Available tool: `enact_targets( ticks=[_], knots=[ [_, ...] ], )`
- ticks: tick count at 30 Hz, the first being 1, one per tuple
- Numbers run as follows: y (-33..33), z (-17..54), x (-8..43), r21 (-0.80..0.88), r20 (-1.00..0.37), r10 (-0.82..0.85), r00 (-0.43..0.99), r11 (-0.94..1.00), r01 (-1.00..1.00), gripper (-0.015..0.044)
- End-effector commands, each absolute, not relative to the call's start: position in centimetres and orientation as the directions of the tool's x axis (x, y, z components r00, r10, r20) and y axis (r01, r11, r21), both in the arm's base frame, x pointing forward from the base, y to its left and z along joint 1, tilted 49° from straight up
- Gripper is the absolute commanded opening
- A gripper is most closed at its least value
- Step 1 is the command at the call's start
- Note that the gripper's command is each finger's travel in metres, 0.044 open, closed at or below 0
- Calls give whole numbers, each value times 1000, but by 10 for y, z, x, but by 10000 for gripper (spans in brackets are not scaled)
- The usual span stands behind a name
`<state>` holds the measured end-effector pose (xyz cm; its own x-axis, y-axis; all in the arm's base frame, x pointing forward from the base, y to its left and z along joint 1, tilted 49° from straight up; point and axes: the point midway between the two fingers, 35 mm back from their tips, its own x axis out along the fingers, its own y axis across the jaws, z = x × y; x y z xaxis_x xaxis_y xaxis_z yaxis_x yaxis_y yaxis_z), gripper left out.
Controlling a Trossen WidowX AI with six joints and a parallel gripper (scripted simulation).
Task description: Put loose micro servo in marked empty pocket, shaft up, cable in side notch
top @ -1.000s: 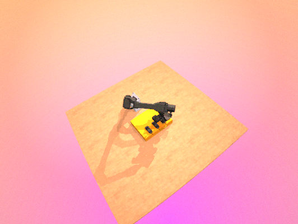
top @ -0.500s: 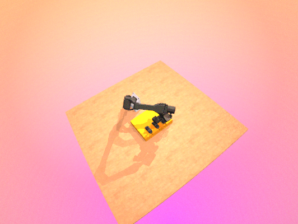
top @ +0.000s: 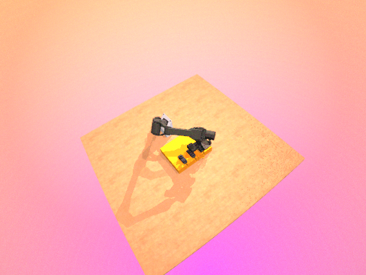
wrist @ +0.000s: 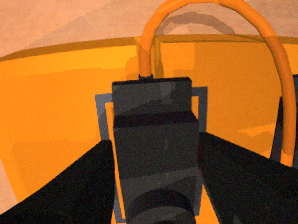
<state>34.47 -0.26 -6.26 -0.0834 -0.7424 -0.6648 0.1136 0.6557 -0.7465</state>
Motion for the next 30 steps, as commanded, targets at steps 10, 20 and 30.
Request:
enact_targets(
  ticks=[10,20,30],
  knots=[
    [25,-39,340,-748,-663,-745,-76,656,100,214],
    [83,-5,252,-743,-669,-738,-85,661,102,440],
    [101,11,246,-742,-670,-738,-80,662,101,440]
  ],
)
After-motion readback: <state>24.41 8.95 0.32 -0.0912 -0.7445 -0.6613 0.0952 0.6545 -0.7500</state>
